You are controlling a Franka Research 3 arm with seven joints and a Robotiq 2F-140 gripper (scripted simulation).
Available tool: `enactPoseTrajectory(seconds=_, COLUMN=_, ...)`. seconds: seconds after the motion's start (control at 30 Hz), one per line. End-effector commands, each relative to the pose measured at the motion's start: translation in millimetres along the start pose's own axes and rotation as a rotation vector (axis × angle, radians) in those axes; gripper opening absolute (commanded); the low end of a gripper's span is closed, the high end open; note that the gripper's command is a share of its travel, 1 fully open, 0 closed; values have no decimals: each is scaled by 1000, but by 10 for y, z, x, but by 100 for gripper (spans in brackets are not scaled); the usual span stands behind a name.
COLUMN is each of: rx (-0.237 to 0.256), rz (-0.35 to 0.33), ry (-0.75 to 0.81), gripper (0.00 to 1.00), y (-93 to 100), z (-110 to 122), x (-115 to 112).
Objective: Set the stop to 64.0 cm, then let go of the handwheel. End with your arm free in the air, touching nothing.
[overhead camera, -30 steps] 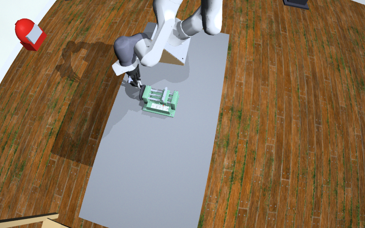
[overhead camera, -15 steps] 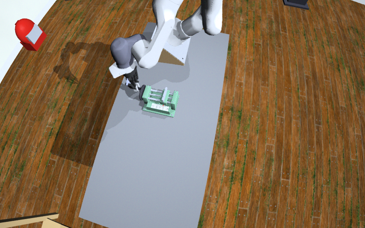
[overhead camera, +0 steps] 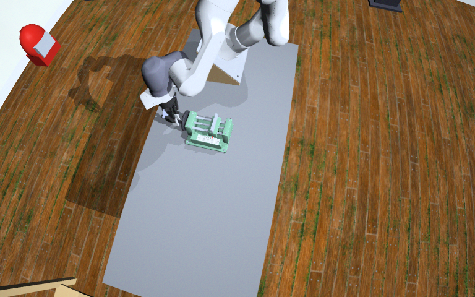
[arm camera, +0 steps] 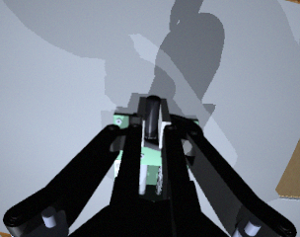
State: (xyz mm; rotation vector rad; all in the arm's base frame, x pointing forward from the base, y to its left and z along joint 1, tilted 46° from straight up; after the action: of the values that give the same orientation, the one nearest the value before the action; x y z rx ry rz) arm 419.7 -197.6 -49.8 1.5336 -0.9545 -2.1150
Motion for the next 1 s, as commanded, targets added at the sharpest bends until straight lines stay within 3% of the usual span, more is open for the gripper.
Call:
enactPoseTrajectory(seconds=0.0, rx=2, rz=1, ry=-9, gripper=4, y=-79, z=-58, x=-3)
enactPoseTrajectory(seconds=0.3, rx=2, rz=1, ry=-9, gripper=4, y=-297, z=-112, x=-14)
enactPoseTrajectory(seconds=0.53, rx=2, rz=1, ry=-9, gripper=4, y=-526, z=-7, x=9)
enactPoseTrajectory(seconds=0.97, rx=2, rz=1, ry=-9, gripper=4, y=-623, z=210, x=57)
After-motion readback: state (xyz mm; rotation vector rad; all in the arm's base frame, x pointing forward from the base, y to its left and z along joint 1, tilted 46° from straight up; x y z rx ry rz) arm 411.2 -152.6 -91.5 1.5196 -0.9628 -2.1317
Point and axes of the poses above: the point where the finger pads meet when closed, its own y axis back along the fingers, its own z axis across the jaws, x = y × z, the point moved 8 cm from there along y, back along the fingers, and after that the axes turned 13 degrees about -y, right-handed, at the moved point
